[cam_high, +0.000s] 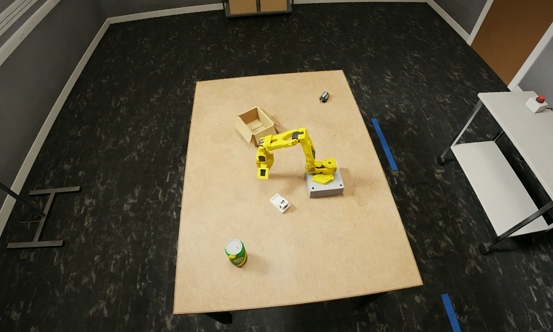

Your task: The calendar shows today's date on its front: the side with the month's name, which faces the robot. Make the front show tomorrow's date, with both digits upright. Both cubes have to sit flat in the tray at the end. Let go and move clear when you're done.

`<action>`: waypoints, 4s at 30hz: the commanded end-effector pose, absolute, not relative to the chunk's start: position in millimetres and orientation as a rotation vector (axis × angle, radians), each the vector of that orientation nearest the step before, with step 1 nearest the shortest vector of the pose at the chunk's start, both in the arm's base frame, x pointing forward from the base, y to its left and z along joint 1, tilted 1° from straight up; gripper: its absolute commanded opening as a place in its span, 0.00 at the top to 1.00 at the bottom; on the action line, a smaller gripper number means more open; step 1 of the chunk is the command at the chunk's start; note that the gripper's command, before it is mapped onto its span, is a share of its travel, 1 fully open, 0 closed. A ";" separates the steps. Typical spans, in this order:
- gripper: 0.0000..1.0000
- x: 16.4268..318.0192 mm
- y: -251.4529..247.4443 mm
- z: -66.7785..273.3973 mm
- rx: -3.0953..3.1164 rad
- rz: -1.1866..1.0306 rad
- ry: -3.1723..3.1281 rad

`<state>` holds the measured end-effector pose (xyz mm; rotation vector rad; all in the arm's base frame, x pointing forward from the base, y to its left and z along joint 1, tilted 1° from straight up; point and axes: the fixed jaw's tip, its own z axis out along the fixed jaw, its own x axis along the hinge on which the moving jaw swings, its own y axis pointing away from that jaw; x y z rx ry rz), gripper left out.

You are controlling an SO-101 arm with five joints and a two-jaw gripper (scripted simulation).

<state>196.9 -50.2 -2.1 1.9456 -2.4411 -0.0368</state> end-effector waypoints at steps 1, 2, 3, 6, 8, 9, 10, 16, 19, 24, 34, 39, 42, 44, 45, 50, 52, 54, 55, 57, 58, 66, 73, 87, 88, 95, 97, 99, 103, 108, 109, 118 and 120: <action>1.00 201.4 -53.2 8.8 1.939 0.004 -2.474; 1.00 201.4 -53.2 9.1 1.939 0.004 -2.474; 1.00 201.3 -53.2 9.2 1.939 0.004 -2.474; 1.00 201.3 -53.2 9.2 1.939 0.004 -2.474; 1.00 201.4 -53.2 9.2 1.938 0.004 -2.475; 1.00 201.4 -53.1 9.1 1.934 0.005 -2.479; 1.00 201.5 -53.1 9.0 1.927 0.006 -2.485; 1.00 203.3 -51.9 7.4 1.804 0.033 -2.594; 1.00 205.0 -50.8 6.1 1.691 0.055 -2.686; 1.00 206.8 -49.7 4.7 1.561 0.076 -2.783; 1.00 211.0 -47.2 1.9 1.251 0.115 -2.984; 1.00 211.2 -47.1 1.8 1.236 0.116 -2.993; 1.00 211.3 -47.1 1.7 1.234 0.117 -2.995; 1.00 211.8 -47.1 1.4 1.221 0.124 -3.007; 1.00 212.2 -47.1 1.0 1.209 0.131 -3.020; 1.00 216.6 -46.9 -2.0 1.070 0.201 -3.150; 1.00 218.9 -46.7 -3.2 0.980 0.239 -3.229; 1.00 221.2 -46.4 -4.0 0.875 0.276 -3.316; 1.00 222.2 -46.2 -4.1 0.819 0.293 -3.361; 1.00 222.2 -46.2 -4.1 0.819 0.293 -3.361; 1.00 223.0 -46.1 -4.1 0.761 0.309 -3.405; 1.00 225.5 -44.4 -0.5 0.383 0.362 -3.662; 1.00 225.4 -44.1 0.5 0.321 0.363 -3.699; 1.00 229.6 -44.9 -2.5 0.267 0.374 -3.744; 1.00 230.4 -45.1 -3.1 0.256 0.376 -3.754; 1.00 235.0 -46.0 -6.4 0.179 0.387 -3.815; 1.00 236.8 -46.3 -7.8 0.141 0.391 -3.846; 1.00 238.6 -46.6 -9.0 0.097 0.394 -3.879; 1.00 241.3 -47.1 -10.6 0.000 0.396 -3.950; 1.00 242.4 -47.2 -10.9 -0.079 0.393 -4.006; 1.00 242.5 -47.2 -10.8 -0.106 0.391 -4.024; 1.00 240.4 -46.5 -6.2 -0.340 0.349 -4.171; 1.00 239.4 -46.3 -4.6 -0.384 0.337 -4.196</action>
